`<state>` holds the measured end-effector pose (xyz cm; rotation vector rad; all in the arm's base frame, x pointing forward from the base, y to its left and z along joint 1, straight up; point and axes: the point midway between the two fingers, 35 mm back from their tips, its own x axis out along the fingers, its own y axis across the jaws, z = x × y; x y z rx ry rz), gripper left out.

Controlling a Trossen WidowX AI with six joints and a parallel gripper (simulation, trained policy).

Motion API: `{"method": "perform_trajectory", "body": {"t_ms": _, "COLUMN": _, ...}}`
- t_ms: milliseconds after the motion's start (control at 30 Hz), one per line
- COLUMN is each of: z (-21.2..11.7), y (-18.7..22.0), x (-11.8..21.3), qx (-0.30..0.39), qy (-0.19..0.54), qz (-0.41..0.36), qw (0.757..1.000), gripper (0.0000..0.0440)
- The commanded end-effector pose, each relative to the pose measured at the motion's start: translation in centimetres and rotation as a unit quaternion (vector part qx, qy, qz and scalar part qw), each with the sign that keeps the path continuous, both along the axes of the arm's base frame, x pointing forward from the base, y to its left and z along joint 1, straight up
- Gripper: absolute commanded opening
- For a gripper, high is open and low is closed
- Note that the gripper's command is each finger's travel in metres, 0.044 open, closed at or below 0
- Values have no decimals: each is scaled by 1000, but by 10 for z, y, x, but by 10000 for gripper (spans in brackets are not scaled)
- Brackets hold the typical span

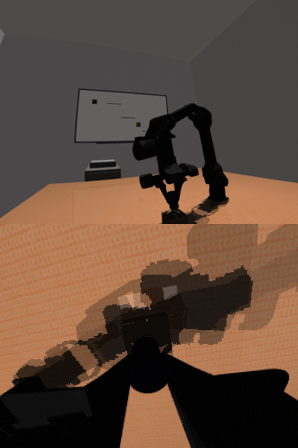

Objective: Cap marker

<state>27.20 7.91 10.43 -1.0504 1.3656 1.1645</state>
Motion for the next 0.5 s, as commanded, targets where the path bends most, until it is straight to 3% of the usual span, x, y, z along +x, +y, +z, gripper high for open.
{"method": "perform_trajectory", "body": {"t_ms": 0, "z": -18, "y": 2, "x": -6, "qx": 1, "qy": 24, "qz": 11, "qw": 1000, "gripper": 8}}
{"method": "perform_trajectory", "body": {"t_ms": 67, "z": -19, "y": 2, "x": -6, "qx": 1, "qy": 24, "qz": 12, "qw": 1000, "gripper": 10}}
{"method": "perform_trajectory", "body": {"t_ms": 100, "z": -21, "y": 2, "x": -7, "qx": 0, "qy": 25, "qz": 13, "qw": 1000, "gripper": 37}}
{"method": "perform_trajectory", "body": {"t_ms": 167, "z": -22, "y": 1, "x": -11, "qx": 1, "qy": 34, "qz": 16, "qw": 999, "gripper": 47}}
{"method": "perform_trajectory", "body": {"t_ms": 467, "z": -27, "y": 0, "x": -7, "qx": 0, "qy": 20, "qz": 38, "qw": 999, "gripper": 62}}
